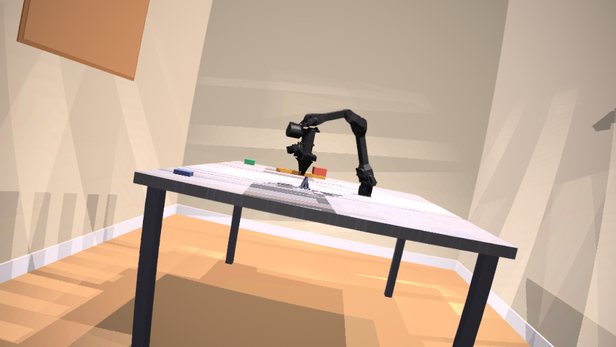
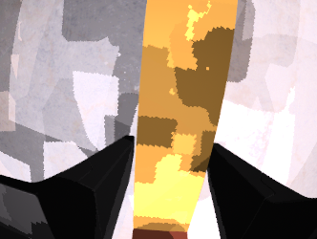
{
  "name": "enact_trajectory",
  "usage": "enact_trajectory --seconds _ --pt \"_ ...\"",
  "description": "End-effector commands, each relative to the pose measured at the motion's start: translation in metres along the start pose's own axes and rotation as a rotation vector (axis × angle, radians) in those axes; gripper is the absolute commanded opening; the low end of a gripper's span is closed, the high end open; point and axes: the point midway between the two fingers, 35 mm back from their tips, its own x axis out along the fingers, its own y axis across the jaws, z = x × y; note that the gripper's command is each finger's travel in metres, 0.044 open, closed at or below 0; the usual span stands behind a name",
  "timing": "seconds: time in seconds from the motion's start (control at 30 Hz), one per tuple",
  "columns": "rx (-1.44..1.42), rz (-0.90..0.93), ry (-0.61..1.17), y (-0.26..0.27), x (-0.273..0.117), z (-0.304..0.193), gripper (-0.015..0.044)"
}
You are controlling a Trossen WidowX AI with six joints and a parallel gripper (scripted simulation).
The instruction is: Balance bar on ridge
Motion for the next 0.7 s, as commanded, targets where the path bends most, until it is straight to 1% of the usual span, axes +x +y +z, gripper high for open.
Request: enact_trajectory --seconds 0.0,0.2,0.5,0.53,0.67 --pt "0.0 0.0 0.0 0.0 0.0 0.0 0.0185" --pt "0.0 0.0 0.0 0.0 0.0 0.0 0.0185" --pt "0.0 0.0 0.0 0.0 0.0 0.0 0.0421" --pt "0.0 0.0 0.0 0.0 0.0 0.0 0.044" --pt "0.0 0.0 -0.001 0.0002 -0.007 0.0013 0.044"
